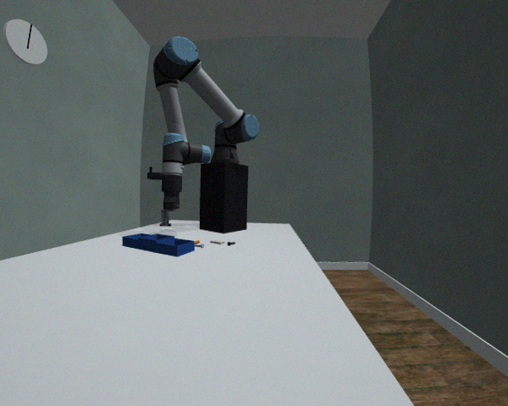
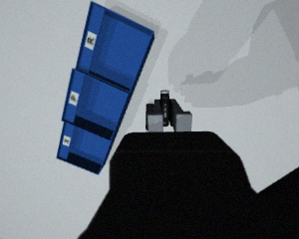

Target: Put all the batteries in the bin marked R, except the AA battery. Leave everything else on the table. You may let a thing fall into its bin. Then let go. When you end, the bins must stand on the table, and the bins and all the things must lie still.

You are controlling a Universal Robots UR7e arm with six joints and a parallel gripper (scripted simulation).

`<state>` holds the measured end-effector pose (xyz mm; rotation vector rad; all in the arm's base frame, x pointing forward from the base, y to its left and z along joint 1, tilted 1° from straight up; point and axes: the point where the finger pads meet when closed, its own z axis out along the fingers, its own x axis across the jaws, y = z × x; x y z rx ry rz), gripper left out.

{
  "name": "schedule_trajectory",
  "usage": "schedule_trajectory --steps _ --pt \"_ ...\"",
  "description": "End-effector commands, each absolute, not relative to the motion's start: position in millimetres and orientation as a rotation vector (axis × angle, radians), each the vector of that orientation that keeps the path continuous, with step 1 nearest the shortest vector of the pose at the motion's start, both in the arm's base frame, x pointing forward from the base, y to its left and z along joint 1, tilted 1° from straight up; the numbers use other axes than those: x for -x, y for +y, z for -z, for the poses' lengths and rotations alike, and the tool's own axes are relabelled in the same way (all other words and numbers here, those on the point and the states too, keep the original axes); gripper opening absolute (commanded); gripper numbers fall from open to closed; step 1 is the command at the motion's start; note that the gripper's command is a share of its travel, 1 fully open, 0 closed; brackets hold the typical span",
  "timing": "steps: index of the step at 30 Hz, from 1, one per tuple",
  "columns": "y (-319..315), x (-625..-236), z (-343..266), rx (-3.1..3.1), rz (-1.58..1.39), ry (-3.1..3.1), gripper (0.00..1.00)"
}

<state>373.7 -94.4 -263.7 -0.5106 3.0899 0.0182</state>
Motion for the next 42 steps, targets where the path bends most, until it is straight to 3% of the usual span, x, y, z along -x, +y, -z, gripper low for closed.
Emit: schedule_trajectory --steps 1,16,42 --pt "-100.4 -384.2 264.1 0.510 -0.018 3.091 0.24" --pt "-141.8 -455.4 264.1 -0.207 -0.021 3.128 0.24" --pt "-140.7 -453.6 264.2 -0.207 -0.021 3.129 0.24"
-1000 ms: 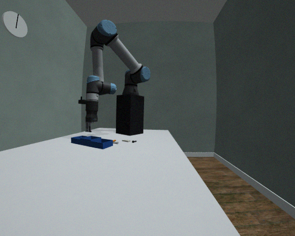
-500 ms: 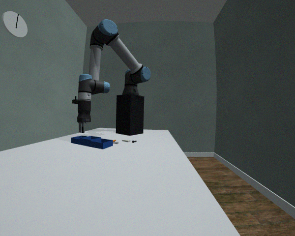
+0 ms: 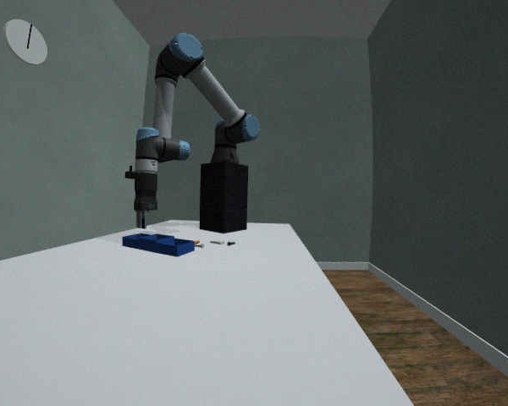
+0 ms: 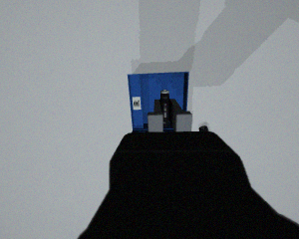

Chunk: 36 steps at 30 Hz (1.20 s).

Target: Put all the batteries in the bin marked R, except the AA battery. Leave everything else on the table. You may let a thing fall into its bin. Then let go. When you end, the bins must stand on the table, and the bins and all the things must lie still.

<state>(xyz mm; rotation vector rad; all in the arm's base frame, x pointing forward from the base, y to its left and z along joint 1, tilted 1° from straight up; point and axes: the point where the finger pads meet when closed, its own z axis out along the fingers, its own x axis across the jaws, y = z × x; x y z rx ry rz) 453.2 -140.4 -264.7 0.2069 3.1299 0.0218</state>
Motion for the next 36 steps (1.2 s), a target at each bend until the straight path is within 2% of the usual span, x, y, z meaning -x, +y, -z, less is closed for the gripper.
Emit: schedule_trajectory --steps 1,26,36 --pt "-140.7 -453.6 264.2 -0.207 -0.021 3.129 0.24" --pt "-140.1 -453.9 308.1 -0.207 -0.021 3.129 0.24" --pt "-140.1 -454.1 308.5 -0.207 -0.021 3.129 0.24"
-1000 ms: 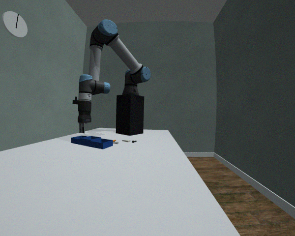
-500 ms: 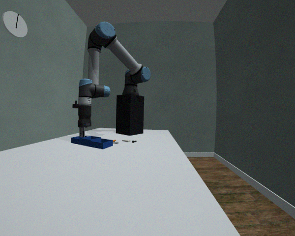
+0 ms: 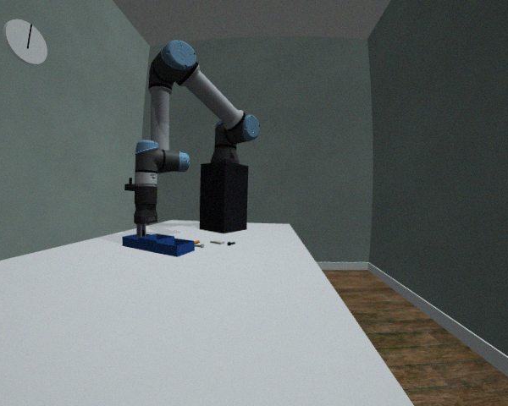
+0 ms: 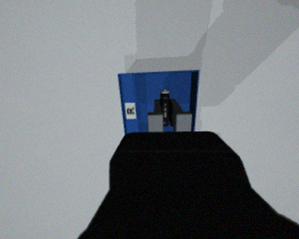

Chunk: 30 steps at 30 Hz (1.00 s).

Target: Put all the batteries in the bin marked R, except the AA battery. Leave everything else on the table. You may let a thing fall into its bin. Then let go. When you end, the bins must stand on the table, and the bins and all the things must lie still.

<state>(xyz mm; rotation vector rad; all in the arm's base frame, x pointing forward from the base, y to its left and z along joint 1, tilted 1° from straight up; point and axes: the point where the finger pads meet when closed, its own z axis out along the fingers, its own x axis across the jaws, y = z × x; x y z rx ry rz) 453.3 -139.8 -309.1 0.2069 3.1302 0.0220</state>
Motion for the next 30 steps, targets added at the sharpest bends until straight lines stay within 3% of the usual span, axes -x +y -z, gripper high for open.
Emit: schedule_trajectory --steps 1,3,4,30 --pt "-140.1 -454.1 308.5 -0.207 -0.021 3.129 0.24" --pt "-140.1 -454.0 308.6 -0.207 -0.021 3.129 0.24" --pt "-140.1 -454.0 308.6 -0.207 -0.021 3.129 0.54" --pt "-140.3 -454.0 299.2 -0.207 -0.021 3.129 0.54"
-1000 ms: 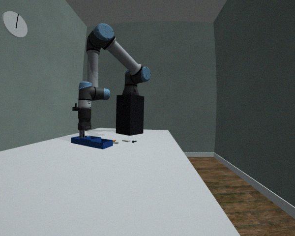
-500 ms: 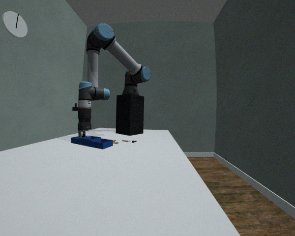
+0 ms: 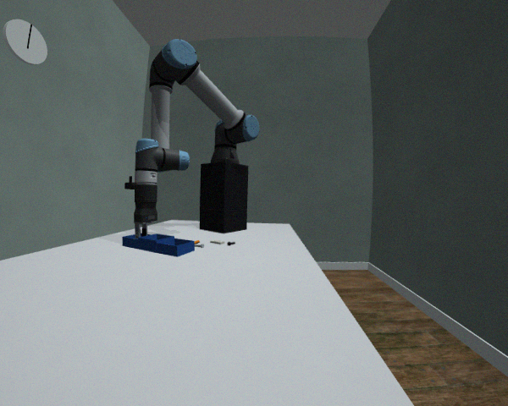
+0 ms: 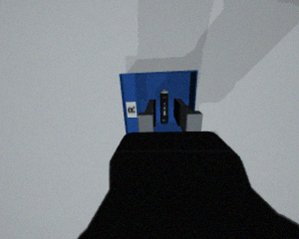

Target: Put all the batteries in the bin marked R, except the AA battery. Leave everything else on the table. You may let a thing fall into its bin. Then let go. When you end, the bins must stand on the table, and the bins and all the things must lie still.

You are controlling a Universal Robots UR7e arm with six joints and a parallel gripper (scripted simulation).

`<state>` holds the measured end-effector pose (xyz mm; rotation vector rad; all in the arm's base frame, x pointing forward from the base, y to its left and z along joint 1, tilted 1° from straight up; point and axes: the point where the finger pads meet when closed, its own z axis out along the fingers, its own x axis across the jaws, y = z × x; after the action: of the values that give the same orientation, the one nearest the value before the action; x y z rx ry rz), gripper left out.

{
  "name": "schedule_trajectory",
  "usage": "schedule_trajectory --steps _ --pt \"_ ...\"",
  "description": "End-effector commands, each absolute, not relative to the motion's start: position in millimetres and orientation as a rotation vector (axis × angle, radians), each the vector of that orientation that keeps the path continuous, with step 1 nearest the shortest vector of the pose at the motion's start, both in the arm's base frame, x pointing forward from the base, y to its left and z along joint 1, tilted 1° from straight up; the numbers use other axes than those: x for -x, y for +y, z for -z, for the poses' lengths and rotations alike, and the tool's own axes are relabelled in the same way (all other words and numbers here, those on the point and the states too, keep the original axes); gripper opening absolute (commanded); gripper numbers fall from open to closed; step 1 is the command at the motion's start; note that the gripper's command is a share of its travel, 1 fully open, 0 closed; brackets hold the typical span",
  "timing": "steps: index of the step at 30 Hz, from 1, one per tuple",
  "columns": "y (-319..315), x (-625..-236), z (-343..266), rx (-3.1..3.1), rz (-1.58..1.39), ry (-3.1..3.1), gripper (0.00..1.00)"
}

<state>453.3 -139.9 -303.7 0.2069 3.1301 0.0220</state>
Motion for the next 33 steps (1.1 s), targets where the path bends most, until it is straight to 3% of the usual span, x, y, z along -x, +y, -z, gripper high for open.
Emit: schedule_trajectory --steps 1,27,33 --pt "-140.3 -454.0 297.9 -0.207 -0.021 3.129 0.54" --pt "-140.6 -453.5 264.2 -0.207 -0.021 3.128 0.54" --pt "-111.6 -437.2 262.0 0.106 -0.020 3.132 0.54"
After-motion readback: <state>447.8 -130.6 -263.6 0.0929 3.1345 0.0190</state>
